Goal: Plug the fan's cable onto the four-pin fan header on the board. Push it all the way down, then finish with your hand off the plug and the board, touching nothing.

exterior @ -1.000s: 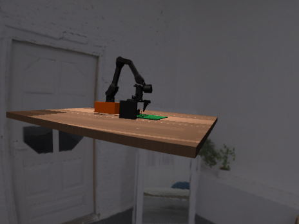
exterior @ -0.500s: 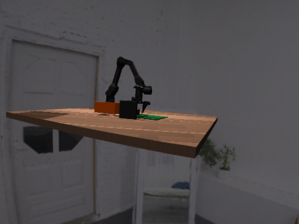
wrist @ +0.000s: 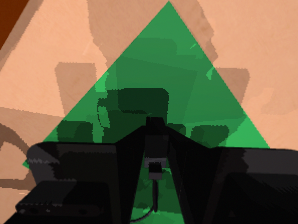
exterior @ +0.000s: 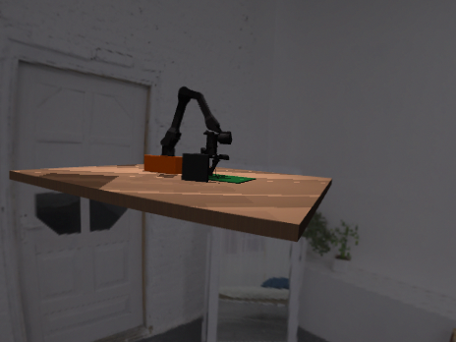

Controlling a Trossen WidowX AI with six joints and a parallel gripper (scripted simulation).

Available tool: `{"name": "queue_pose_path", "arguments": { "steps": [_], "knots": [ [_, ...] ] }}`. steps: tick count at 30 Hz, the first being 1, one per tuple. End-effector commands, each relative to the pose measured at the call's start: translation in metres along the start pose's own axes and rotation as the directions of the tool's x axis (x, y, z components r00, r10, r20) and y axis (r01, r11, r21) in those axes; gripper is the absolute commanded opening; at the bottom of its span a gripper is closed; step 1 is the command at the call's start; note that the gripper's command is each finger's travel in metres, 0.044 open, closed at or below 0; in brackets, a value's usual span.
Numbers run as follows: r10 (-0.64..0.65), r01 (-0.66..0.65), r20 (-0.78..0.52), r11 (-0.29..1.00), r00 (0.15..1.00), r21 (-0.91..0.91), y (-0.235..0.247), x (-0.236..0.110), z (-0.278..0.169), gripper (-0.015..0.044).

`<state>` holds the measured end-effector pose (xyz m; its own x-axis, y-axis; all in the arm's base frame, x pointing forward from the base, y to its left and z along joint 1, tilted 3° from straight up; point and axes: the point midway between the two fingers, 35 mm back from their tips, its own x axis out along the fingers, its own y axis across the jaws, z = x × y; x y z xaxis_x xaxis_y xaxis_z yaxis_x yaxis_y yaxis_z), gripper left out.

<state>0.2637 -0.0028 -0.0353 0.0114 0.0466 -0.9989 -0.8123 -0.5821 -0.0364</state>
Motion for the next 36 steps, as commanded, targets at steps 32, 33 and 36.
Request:
{"name": "queue_pose_path", "arguments": {
  "steps": [32,33,36],
  "knots": [
    [0.001,-0.002,0.002,0.755,1.0,0.656,0.019,-0.049,-0.028,0.0],
    [0.001,-0.002,0.002,0.732,1.0,0.682,0.02,-0.049,-0.029,0.0],
    [0.001,-0.002,0.001,0.657,1.0,0.754,0.023,-0.049,-0.032,0.0]
  ]
}}
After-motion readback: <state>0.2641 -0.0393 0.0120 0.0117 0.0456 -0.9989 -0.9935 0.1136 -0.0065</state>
